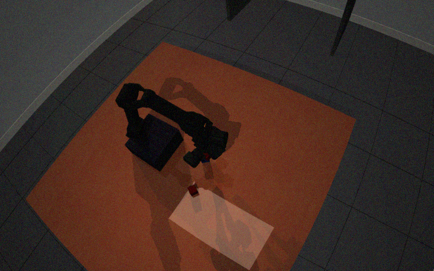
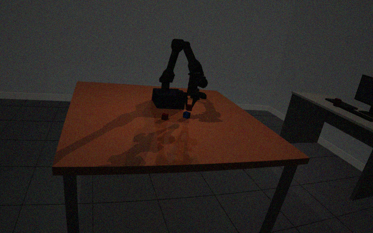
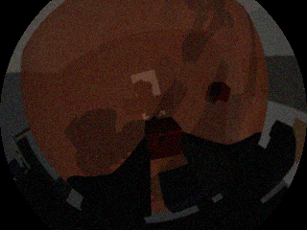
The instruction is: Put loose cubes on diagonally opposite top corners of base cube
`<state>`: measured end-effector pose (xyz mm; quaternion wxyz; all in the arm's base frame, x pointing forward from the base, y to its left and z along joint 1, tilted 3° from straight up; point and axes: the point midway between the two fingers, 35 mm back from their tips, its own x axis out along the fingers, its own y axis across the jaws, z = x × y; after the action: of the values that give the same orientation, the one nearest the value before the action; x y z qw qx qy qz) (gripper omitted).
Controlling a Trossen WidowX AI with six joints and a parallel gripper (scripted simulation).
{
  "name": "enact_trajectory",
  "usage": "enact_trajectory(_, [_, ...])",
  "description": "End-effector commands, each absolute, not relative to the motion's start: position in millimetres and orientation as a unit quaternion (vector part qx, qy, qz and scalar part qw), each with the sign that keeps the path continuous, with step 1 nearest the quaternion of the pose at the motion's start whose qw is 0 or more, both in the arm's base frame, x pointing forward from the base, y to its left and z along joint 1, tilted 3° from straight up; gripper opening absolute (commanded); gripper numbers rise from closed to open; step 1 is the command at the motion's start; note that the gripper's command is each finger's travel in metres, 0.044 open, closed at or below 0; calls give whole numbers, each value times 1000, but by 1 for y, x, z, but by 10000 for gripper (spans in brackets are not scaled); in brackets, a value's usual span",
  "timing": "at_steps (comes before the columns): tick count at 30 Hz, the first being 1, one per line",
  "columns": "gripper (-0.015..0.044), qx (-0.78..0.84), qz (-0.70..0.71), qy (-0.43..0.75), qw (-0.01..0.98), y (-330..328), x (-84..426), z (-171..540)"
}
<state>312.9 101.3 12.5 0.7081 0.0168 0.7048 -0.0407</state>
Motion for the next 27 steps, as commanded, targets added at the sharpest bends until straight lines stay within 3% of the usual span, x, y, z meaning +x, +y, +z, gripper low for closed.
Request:
enact_trajectory(1, [105,23,-44,709,704,100,311,0])
enact_trajectory(27, [105,24,-45,709,703,100,311,-12])
